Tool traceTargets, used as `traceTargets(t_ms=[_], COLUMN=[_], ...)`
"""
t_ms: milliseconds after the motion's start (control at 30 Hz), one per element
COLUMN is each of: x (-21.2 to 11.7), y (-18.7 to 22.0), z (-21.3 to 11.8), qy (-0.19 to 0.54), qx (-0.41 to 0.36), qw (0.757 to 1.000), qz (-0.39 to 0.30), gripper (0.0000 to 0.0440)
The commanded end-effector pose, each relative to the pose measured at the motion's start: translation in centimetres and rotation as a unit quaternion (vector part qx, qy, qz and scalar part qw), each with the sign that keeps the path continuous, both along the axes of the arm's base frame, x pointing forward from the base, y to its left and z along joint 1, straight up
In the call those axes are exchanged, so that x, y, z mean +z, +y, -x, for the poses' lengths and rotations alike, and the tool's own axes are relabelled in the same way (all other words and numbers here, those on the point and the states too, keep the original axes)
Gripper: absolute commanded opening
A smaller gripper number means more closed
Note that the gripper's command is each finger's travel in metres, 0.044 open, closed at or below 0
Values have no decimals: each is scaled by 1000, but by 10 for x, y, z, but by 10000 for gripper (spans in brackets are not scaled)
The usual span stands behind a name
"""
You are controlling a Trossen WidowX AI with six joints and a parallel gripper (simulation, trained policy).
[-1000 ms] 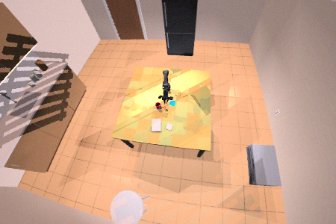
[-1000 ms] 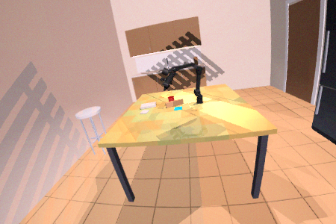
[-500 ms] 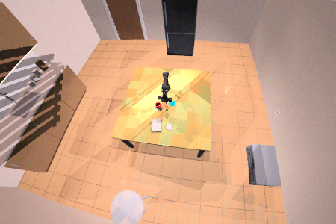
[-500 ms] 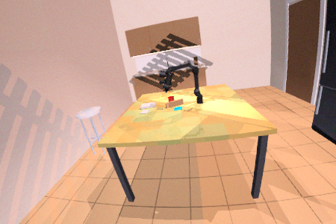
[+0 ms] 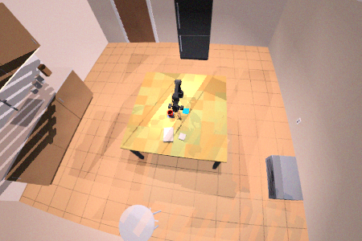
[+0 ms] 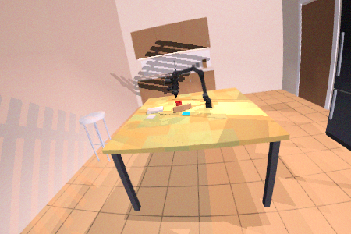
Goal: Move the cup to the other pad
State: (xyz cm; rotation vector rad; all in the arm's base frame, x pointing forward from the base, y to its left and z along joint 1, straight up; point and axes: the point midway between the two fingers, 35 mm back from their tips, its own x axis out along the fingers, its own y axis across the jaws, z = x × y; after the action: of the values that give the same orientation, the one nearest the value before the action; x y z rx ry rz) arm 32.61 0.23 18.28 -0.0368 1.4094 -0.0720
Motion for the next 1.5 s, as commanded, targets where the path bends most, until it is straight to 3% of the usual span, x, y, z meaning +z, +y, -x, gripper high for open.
traceTargets(t_ms=[0,1133,1167,1400,1467], x=[-7,-114,-117,-127,-125], y=[-7,-59,-59,-62,-62], z=[2,12,12,16,16], qy=[23,133,134,145,145], qx=[7,104,111,160,172], qw=[1000,986,985,976,974], qz=[7,10,8,7,7], gripper=[116,161,157,0,0])
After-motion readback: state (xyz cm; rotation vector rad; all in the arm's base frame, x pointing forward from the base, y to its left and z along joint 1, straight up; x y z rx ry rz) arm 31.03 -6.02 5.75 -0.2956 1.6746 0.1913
